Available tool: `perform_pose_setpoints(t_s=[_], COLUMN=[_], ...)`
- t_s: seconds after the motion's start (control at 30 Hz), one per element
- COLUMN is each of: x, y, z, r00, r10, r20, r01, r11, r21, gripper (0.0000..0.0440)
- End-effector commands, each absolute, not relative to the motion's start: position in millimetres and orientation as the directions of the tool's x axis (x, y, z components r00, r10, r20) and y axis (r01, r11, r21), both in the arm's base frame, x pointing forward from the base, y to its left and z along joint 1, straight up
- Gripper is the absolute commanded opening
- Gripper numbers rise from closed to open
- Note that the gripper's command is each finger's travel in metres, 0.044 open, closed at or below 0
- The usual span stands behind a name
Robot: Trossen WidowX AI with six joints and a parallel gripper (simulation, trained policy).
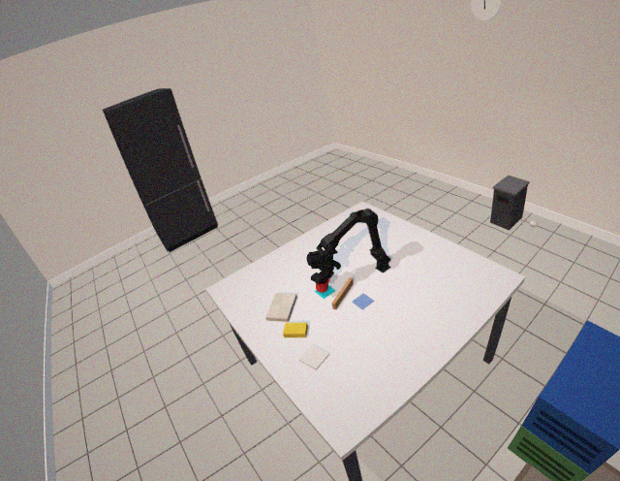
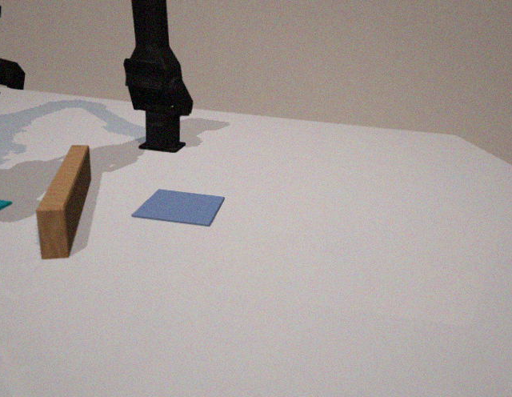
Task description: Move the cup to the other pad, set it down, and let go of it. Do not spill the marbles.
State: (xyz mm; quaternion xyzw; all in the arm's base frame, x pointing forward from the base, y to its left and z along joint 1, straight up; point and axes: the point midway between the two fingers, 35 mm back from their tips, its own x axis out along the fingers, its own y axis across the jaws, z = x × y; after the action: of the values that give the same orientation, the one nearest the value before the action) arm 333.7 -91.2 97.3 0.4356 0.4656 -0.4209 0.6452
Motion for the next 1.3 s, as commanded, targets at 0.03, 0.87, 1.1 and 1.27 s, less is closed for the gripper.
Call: perform_pose_setpoints(t_s=[0.03,0.87,1.1,1.27], x=[327,311,307,305], y=[-94,-107,-110,-115], z=[86,102,122,142], r00=[0.194,0.277,0.32,0.357], r10=[-0.14,-0.123,-0.126,-0.14], r20=[-0.971,-0.953,-0.939,-0.923], r01=[0.955,0.949,0.94,0.928], r11=[0.252,0.187,0.17,0.163], r21=[0.154,0.252,0.297,0.335], gripper=[0.0013,0.0202,0.0236,0.028])
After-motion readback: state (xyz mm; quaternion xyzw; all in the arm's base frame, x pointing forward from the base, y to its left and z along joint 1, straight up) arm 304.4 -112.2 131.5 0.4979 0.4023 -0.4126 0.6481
